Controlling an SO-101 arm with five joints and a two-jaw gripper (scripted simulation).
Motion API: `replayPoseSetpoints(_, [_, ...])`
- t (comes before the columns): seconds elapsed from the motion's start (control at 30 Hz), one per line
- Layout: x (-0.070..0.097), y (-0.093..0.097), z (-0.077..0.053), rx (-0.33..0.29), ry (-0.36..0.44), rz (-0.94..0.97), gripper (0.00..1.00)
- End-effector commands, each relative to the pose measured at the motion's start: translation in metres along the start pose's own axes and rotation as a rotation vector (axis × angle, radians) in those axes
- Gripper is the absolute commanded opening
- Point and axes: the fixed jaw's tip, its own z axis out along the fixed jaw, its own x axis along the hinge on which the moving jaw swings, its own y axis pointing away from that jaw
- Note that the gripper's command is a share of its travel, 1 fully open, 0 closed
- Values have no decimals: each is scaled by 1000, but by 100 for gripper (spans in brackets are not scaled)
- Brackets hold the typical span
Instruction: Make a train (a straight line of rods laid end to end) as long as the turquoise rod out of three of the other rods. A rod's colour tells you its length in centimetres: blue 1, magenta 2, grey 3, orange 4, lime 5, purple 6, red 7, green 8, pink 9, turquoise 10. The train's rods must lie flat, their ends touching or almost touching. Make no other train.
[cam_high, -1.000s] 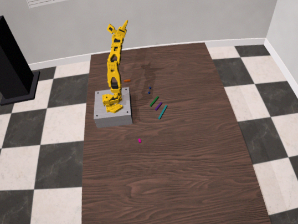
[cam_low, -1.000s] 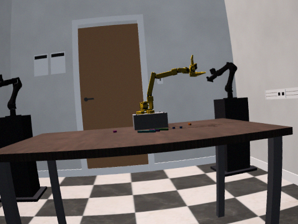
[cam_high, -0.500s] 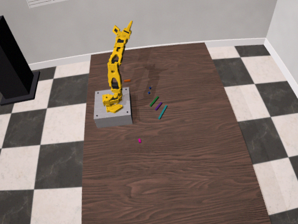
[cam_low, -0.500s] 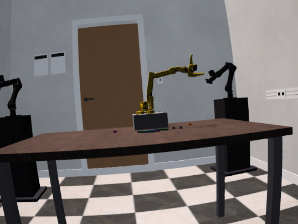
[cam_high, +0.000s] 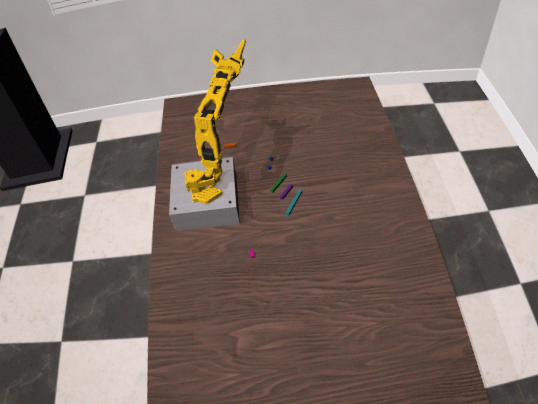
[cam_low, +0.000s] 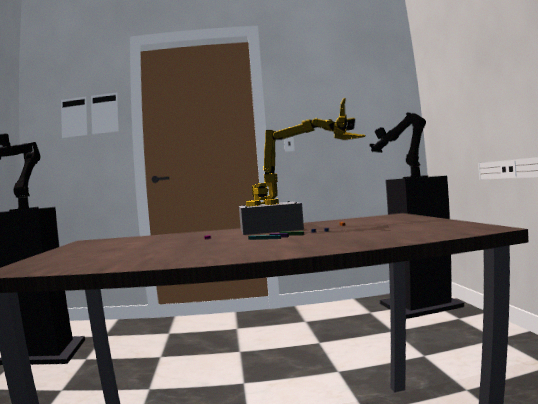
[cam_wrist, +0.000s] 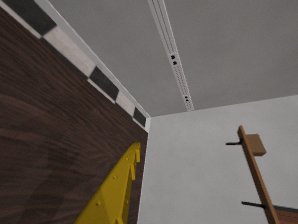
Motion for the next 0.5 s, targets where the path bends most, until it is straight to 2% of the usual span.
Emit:
replayPoseSetpoints(0.0, [14,1,-8,-24,47,-14,100])
replayPoseSetpoints(0.1, [17,1,-9,-31,57,-17,100])
replayPoseSetpoints(0.13, [13,0,-6,-22,44,-11,100])
replayPoseSetpoints(0.47, [40,8,-18,-90,135,-33,100])
